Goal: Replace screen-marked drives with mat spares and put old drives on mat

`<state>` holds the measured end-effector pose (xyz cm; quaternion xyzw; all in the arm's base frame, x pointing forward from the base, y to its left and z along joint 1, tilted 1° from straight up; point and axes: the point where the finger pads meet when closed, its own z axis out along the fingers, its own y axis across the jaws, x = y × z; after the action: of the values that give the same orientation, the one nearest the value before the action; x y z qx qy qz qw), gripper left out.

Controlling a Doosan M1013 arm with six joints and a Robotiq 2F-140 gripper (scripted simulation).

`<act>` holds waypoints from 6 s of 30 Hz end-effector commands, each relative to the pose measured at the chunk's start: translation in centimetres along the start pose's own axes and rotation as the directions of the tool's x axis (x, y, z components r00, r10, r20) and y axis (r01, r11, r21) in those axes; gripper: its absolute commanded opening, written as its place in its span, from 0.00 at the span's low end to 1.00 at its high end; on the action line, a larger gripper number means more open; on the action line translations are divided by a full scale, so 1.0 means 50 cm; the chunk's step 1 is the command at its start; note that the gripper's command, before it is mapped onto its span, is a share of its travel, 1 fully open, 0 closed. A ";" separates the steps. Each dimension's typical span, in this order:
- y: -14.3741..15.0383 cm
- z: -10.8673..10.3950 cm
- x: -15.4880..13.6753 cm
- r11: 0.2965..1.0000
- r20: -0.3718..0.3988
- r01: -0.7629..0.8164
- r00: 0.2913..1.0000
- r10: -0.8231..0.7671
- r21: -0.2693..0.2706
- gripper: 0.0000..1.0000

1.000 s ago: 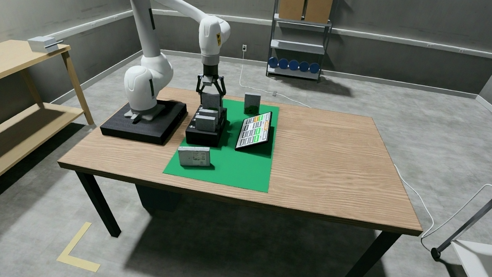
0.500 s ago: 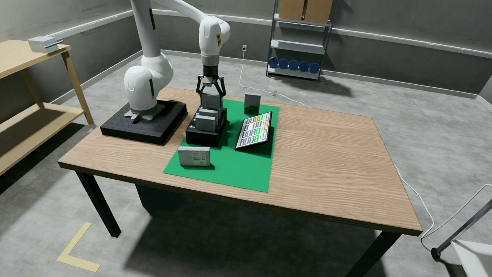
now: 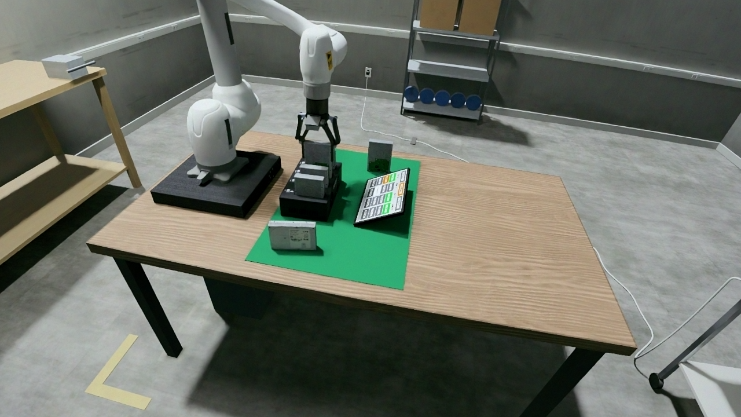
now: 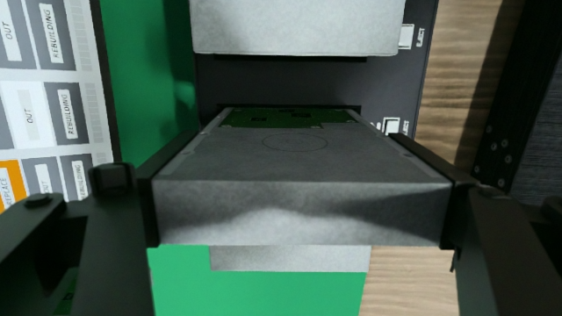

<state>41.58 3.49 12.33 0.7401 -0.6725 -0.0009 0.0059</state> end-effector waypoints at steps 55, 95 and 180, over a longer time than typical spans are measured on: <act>-0.001 0.042 0.000 1.000 0.000 0.000 1.000 0.000 0.001 0.10; -0.001 0.109 0.000 1.000 0.000 0.000 1.000 0.000 0.001 0.10; -0.001 0.130 0.000 1.000 0.000 0.000 1.000 0.000 0.001 0.89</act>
<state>41.52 3.45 5.81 0.7401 -0.6725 -0.0009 0.0059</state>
